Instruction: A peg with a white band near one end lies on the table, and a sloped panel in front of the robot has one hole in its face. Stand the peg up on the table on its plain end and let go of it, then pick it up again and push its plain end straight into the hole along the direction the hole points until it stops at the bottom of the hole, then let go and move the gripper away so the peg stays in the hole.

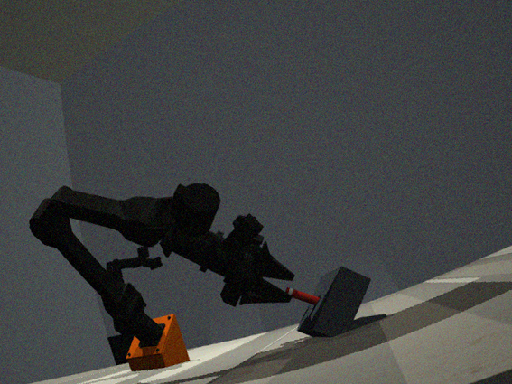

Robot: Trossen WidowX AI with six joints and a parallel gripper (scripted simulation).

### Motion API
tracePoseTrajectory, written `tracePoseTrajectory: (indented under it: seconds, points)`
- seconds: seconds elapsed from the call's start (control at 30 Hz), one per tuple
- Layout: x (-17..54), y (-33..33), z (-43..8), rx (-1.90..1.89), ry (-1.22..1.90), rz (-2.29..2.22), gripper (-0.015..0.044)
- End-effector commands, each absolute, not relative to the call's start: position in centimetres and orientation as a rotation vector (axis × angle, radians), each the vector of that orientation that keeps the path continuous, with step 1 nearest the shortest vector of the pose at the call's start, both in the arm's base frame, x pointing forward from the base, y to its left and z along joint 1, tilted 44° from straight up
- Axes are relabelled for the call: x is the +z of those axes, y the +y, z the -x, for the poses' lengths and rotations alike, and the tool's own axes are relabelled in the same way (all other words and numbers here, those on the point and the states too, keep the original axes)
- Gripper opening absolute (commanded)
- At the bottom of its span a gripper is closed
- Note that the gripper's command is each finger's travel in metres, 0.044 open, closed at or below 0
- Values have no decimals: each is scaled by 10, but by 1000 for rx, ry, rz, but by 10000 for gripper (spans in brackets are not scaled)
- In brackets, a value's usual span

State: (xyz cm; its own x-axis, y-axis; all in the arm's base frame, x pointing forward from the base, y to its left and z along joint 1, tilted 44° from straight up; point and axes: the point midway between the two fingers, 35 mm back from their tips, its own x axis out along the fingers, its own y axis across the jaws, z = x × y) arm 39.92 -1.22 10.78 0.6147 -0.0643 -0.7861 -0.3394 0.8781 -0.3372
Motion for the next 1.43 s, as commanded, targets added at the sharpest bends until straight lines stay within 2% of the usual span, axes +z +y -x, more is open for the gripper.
tracePoseTrajectory:
  seconds: [0.0,1.4]
  points:
    - [114,-11,-396,166,902,489,440]
    - [164,-8,-357,171,901,491,440]
